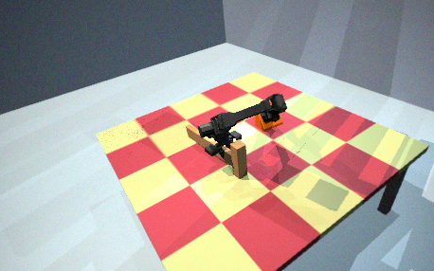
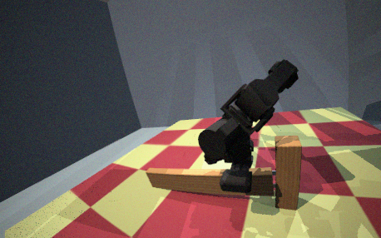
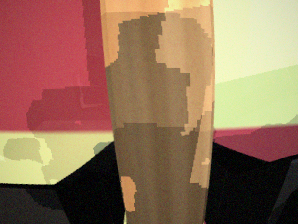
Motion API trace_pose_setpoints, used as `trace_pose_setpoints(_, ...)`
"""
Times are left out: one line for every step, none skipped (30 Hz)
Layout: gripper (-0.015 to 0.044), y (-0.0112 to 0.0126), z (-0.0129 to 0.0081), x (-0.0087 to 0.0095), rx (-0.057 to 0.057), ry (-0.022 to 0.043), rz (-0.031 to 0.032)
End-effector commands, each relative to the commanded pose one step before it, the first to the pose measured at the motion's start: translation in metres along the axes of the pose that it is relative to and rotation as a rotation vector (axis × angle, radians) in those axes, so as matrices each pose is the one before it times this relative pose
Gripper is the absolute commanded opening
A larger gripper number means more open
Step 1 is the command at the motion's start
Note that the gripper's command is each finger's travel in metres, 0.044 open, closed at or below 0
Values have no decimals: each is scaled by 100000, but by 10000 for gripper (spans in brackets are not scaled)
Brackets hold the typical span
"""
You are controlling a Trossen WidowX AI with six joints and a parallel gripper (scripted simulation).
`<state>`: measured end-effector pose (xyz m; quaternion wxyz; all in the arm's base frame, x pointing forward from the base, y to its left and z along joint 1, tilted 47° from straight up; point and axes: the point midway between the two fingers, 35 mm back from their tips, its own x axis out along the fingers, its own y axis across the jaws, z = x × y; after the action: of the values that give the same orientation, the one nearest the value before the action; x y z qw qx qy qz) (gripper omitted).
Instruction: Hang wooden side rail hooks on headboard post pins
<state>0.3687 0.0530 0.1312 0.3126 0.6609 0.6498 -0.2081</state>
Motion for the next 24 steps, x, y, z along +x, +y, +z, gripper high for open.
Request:
trace_pose_setpoints(0,169,-204,-335,213,219,1021)
trace_pose_setpoints(0,0,-10,-1,0,0,0)
trace_pose_setpoints(0,0,-10,-1,0,0,0)
trace_pose_setpoints(0,0,-10,0,0,0,0)
trace_pose_setpoints(0,0,-10,0,0,0,0)
trace_pose_setpoints(0,-1,-10,1,0,0,0)
trace_pose_setpoints(0,-1,-11,1,0,0,0)
trace_pose_setpoints(0,-1,-11,1,0,0,0)
trace_pose_setpoints(0,-1,-11,1,0,0,0)
trace_pose_setpoints(0,-1,-11,0,0,0,0)
trace_pose_setpoints(0,0,-11,0,0,0,0)
trace_pose_setpoints(0,0,-11,0,0,0,0)
trace_pose_setpoints(0,0,-10,0,0,0,0)
trace_pose_setpoints(0,0,-10,1,0,0,0)
trace_pose_setpoints(0,0,-10,1,0,0,0)
trace_pose_setpoints(0,0,-10,2,0,0,0)
trace_pose_setpoints(0,0,-11,3,0,1,0)
trace_pose_setpoints(0,0,-11,3,0,1,0)
trace_pose_setpoints(0,1,-11,3,0,1,0)
trace_pose_setpoints(0,1,-11,2,0,0,0)
trace_pose_setpoints(0,2,-11,2,0,0,0)
trace_pose_setpoints(0,2,-10,1,0,0,0)
trace_pose_setpoints(0,3,-10,1,0,0,0)
trace_pose_setpoints(0,3,-10,1,0,0,0)
